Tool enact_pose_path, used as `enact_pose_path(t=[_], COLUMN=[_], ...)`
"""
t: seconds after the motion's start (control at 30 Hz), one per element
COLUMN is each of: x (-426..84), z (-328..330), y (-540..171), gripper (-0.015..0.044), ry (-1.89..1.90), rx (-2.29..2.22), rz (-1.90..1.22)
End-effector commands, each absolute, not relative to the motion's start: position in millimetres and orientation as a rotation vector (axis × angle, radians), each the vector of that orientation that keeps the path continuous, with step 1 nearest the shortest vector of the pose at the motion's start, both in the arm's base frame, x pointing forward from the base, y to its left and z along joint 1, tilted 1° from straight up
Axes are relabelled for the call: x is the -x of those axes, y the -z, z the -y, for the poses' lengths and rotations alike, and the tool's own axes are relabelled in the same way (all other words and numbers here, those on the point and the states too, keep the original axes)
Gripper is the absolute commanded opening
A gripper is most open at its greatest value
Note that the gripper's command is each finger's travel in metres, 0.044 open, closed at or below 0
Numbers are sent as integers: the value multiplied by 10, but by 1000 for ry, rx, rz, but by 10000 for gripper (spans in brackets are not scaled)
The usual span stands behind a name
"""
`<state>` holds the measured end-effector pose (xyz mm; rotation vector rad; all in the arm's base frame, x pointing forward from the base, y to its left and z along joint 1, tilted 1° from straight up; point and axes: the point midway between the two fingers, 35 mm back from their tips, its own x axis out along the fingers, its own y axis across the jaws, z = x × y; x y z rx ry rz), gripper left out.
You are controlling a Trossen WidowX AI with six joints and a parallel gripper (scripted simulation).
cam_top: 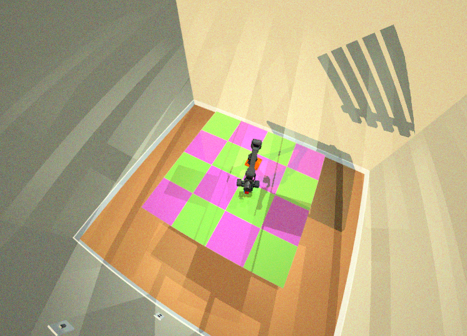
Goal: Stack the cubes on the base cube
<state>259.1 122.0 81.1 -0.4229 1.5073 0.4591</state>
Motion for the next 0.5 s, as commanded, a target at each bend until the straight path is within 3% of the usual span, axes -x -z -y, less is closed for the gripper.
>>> enact_pose_path(t=[0.0, 0.47], x=[-2586, -2589], z=[-1224, -1213], y=[-805, -1076], gripper=[205, 205], ry=[-457, -459], rx=[417, 423], rz=[-1510, -1507])
